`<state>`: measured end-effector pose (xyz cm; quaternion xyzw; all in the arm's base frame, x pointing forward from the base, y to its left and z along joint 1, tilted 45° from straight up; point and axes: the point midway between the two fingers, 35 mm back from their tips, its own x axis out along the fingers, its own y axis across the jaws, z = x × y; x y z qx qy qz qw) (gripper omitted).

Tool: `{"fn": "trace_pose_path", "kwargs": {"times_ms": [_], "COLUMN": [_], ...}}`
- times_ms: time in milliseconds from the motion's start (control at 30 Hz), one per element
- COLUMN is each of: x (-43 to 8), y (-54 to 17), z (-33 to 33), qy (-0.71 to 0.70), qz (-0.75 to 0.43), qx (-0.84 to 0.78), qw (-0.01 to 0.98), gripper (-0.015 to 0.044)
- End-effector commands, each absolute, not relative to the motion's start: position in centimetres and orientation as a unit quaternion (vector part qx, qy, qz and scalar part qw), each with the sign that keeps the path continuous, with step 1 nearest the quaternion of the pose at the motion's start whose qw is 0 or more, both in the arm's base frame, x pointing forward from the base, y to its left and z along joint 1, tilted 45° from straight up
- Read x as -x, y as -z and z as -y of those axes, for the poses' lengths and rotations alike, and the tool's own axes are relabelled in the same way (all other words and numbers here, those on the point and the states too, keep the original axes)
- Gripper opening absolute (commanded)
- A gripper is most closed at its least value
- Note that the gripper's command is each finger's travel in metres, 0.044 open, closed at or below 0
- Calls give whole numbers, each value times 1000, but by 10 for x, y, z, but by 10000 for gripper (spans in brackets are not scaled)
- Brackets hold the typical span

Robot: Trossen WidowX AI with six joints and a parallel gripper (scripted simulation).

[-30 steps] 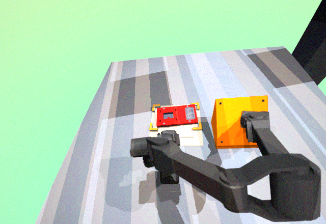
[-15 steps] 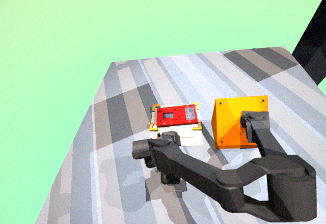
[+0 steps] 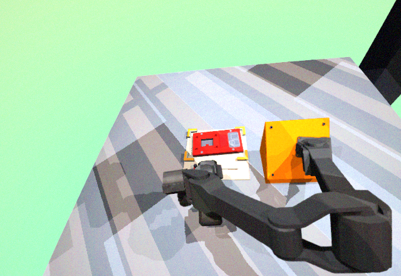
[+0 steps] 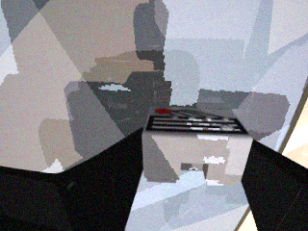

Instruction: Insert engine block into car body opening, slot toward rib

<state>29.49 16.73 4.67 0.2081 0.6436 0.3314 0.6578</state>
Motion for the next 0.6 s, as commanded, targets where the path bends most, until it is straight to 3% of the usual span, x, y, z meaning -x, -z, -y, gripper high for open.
{"fn": "trace_pose_path", "kwargs": {"times_ms": [0,567], "x": [-300,-306], "y": [-56,-91], "z": [-158,-122], "qy": [-332,-323], "qz": [-637,-647], "qx": [-202,-207], "qw": [665,659], "gripper": [0,0]}}
